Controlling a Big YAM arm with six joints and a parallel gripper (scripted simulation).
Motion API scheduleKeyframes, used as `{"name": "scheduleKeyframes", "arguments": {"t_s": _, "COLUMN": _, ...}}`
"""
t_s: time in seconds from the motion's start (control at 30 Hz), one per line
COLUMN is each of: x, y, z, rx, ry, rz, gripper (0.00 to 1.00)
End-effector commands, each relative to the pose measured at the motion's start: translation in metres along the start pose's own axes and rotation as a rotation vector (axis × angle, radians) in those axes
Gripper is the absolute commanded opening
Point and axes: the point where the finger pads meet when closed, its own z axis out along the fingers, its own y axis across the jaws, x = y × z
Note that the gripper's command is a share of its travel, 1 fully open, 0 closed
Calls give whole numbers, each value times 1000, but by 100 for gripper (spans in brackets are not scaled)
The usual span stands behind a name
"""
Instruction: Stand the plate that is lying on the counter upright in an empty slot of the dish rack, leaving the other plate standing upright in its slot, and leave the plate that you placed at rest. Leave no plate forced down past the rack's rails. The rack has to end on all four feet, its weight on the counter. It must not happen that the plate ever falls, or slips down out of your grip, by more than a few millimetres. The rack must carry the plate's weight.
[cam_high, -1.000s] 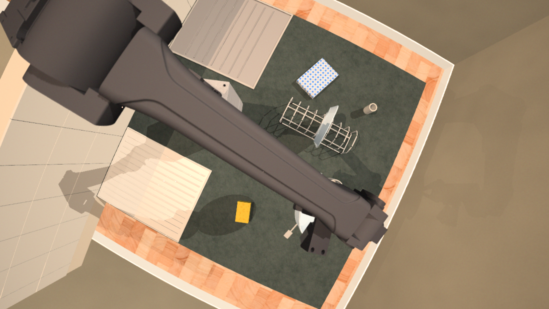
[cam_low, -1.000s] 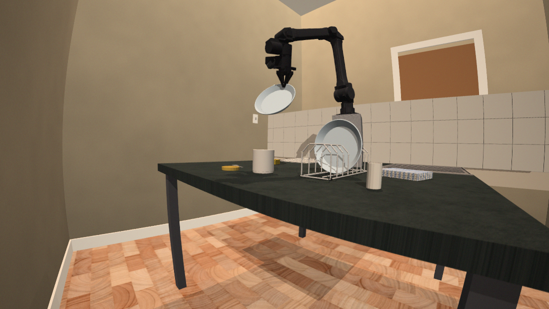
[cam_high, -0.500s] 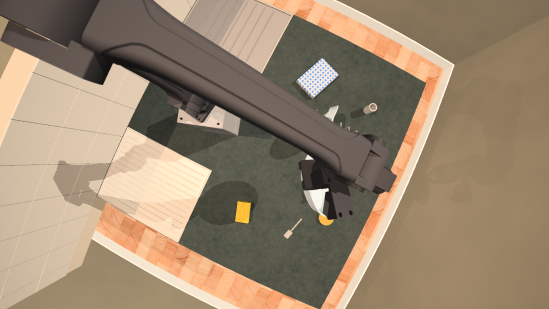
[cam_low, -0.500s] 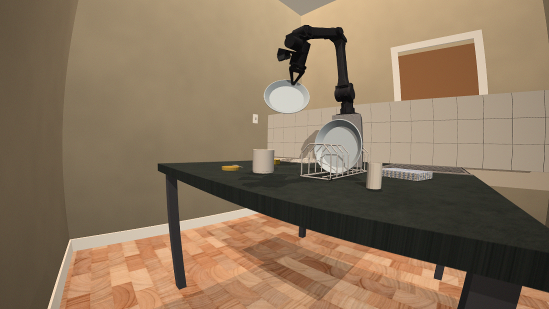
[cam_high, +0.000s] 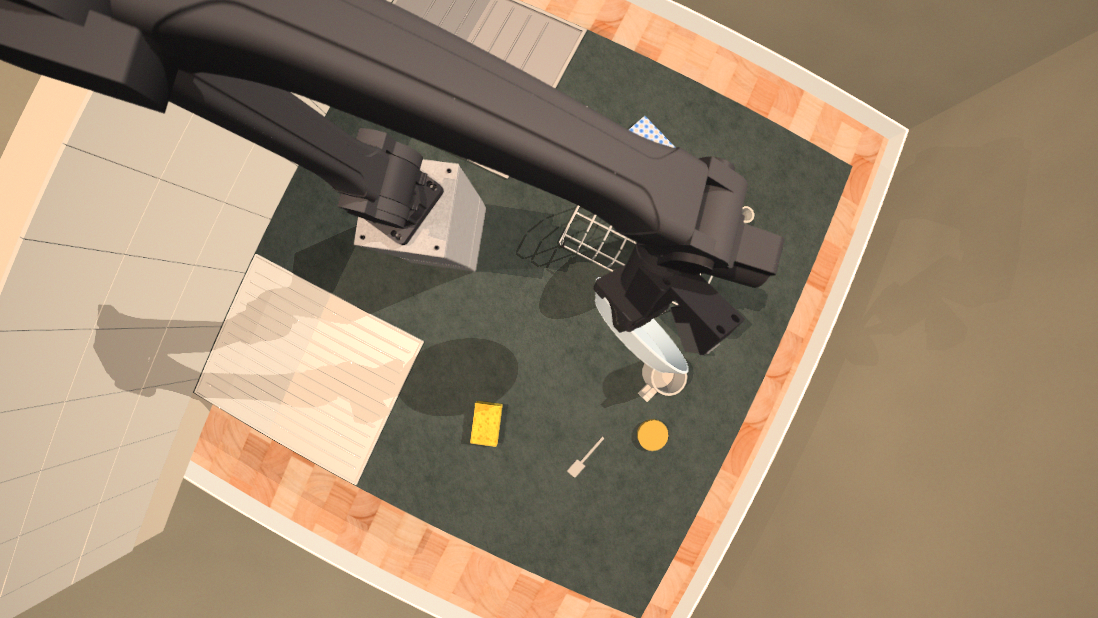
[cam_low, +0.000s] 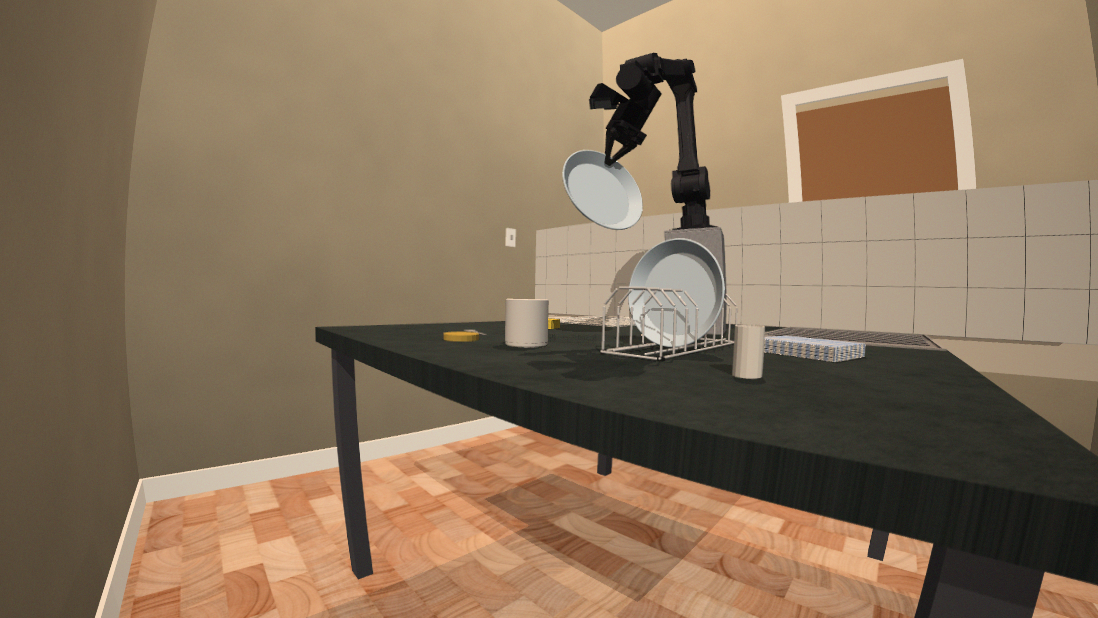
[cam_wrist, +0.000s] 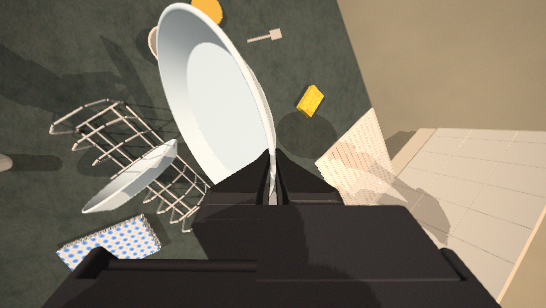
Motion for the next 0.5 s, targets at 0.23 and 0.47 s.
{"name": "scheduleKeyframes", "arguments": {"t_s": 0.23, "x": 5, "y": 16, "z": -33, "rx": -54, "ry": -217, "rz": -293, "gripper": 0}}
{"name": "scheduleKeyframes", "arguments": {"t_s": 0.47, "x": 14, "y": 25, "z": -44, "rx": -62, "ry": -299, "rz": -431, "gripper": 0}}
